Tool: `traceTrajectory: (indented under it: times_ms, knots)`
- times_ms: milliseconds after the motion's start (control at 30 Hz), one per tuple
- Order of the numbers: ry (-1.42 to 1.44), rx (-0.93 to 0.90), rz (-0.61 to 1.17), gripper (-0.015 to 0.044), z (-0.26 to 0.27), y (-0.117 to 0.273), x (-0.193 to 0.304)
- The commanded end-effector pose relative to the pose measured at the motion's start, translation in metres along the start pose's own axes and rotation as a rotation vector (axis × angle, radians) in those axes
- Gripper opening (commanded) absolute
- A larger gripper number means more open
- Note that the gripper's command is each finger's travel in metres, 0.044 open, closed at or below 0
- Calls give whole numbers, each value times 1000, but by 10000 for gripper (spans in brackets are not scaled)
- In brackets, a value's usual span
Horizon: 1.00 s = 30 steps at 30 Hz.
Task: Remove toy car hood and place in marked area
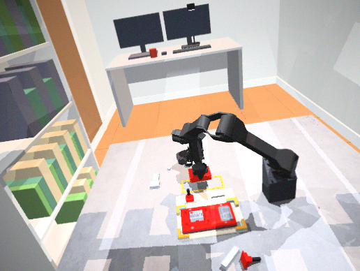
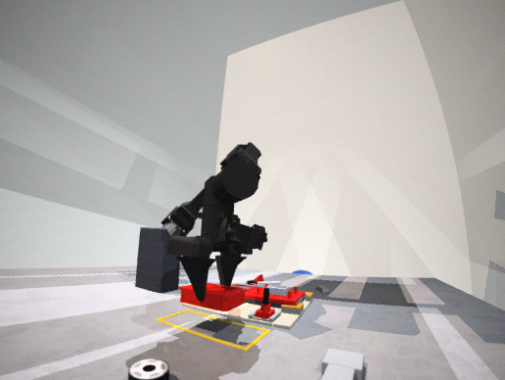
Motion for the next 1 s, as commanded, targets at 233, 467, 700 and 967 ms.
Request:
traceTrajectory:
  times_ms: [233,467,700,967]
  knots:
    - [-7,-8,4,0,1,-11,2]
    - [-7,-8,4,0,2,-17,3]
    - [-7,-9,4,0,2,-23,4]
    - [-7,-9,4,0,2,-25,4]
Point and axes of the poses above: the point midway between the two fingers, 35 mm back from their tips, its own y axis back along the fingers, its own z axis across the jaws, x = y × z, the point moved 8 cm from there along y, back along the fingers, and after that the axes turned 3 degrees about y, right-handed, at the moved point
